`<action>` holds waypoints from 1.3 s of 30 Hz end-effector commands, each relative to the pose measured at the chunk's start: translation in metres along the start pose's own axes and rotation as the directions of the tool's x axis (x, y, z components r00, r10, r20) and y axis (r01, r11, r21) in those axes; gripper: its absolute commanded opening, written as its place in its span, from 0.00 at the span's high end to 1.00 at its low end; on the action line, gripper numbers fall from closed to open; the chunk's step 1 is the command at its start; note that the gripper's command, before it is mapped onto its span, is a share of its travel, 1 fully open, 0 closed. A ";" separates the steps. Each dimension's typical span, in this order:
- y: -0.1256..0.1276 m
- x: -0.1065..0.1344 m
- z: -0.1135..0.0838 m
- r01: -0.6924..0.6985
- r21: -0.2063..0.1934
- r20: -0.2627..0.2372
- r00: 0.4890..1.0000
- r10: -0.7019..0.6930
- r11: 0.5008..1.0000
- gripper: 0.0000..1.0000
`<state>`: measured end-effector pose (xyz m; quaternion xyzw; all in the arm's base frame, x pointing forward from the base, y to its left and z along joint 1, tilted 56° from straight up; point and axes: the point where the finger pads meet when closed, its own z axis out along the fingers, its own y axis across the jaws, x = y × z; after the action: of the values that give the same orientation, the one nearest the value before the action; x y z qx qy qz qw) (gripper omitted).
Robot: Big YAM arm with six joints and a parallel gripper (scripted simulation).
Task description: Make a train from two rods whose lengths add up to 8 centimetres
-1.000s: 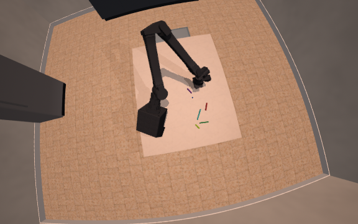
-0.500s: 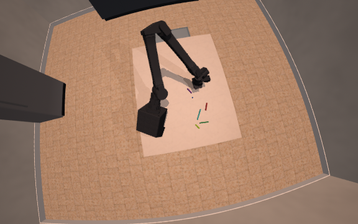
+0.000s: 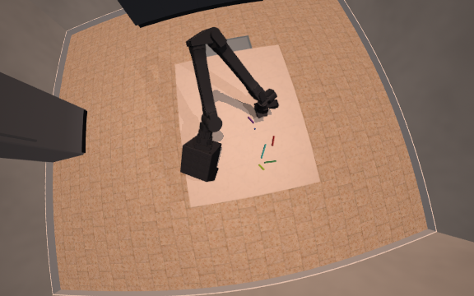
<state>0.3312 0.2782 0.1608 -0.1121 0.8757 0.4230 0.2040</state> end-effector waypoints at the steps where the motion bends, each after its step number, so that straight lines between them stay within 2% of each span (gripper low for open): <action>1: 0.010 -0.003 -0.001 0.015 -0.013 0.010 1.000 -0.015 1.000 0.77; 39: 0.014 -0.005 -0.002 0.015 -0.012 0.010 1.000 -0.015 1.000 0.77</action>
<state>0.3306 0.2794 0.1619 -0.1122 0.8756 0.4232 0.2041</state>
